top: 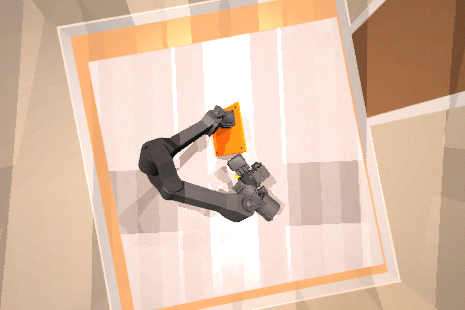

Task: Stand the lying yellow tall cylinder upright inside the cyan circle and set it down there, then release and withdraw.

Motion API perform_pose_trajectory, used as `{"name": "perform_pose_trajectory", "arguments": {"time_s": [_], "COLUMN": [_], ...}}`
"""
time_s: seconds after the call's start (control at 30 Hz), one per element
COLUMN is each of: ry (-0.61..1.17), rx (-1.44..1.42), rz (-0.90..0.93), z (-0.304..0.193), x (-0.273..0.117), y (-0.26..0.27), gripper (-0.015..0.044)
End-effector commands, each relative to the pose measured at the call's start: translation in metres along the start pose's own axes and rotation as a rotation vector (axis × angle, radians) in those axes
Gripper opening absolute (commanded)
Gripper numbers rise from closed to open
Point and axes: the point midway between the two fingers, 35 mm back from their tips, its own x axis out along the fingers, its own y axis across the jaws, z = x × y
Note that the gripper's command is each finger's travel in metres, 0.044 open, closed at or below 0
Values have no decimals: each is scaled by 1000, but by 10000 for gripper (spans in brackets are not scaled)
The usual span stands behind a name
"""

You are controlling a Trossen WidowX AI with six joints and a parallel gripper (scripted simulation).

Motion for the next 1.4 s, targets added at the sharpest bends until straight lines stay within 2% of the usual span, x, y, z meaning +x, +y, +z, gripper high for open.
{"name": "perform_pose_trajectory", "arguments": {"time_s": [0.0, 1.37], "ry": [-30, -304], "rx": [-8, -45], "rz": [4, 70], "z": [0, -4], "x": [-1, 9], "y": [-1, 3], "gripper": [105, 105]}}
